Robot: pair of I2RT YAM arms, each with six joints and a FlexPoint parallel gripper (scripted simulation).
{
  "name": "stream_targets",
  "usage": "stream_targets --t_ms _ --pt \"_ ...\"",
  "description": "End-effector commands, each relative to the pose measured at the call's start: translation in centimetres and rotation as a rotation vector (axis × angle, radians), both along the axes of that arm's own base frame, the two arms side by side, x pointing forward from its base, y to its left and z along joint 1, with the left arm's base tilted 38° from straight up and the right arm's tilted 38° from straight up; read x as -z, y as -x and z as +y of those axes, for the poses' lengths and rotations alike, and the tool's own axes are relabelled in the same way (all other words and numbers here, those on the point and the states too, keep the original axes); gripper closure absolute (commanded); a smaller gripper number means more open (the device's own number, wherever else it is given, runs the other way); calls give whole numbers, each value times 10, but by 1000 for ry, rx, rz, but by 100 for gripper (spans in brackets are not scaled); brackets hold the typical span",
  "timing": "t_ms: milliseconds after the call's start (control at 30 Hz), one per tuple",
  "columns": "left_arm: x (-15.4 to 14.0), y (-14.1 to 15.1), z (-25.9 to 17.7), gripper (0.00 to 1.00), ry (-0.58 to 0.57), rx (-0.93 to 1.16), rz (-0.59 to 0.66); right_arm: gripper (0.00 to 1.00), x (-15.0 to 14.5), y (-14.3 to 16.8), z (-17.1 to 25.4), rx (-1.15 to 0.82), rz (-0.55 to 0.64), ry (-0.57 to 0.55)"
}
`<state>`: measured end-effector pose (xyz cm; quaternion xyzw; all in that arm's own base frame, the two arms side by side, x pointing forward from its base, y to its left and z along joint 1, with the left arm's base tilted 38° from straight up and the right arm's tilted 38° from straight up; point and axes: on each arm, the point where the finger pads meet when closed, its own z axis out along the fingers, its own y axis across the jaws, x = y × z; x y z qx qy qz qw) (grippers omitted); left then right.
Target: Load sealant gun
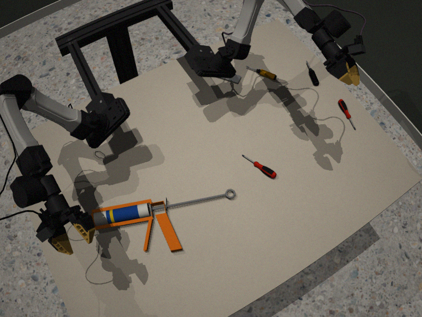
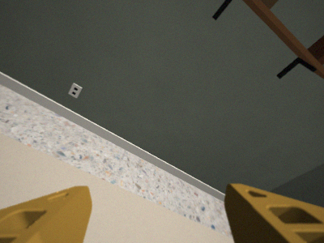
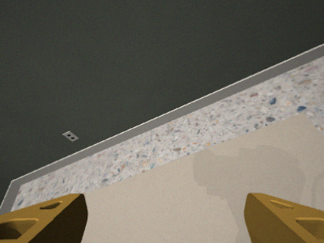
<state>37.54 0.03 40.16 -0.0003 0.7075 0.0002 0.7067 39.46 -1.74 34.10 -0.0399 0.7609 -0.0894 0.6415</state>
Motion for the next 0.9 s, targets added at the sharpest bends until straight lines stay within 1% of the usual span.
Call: stream_targets --t_ms 0,100,200,233,300,367,400,433,500,567,700,867 --pt "-8 -1 -6 32 7 21 -9 26 -43 11 17 -56 -124 -116" --pt "-6 3 -6 32 8 23 -13 26 -65 18 24 -86 -183 -182" --pt "-7 4 -6 32 8 24 -17 26 -76 22 28 -106 -210 -232" --pt "-7 4 -6 32 8 24 -17 26 -74 21 28 -107 -204 -240" --pt "-8 5 -6 32 8 24 -20 26 -56 15 28 -101 -154 -239" --pt "-8 5 -6 32 8 24 -20 26 -56 15 28 -101 -154 -239" --pt "-8 5 -6 32 8 24 -20 26 -50 15 23 -80 -139 -228" --pt "-8 5 -6 32 8 24 -20 26 -49 15 17 -59 -139 -219" --pt "-8 6 -6 32 8 24 -21 26 -65 22 12 -49 -180 -192" --pt "-9 6 -6 32 8 24 -22 26 -71 27 12 -51 -198 -182" --pt "-9 7 -6 32 8 24 -25 26 -59 21 11 -46 -165 -175" --pt "-9 7 -6 32 8 24 -25 26 -59 21 12 -50 -163 -174"
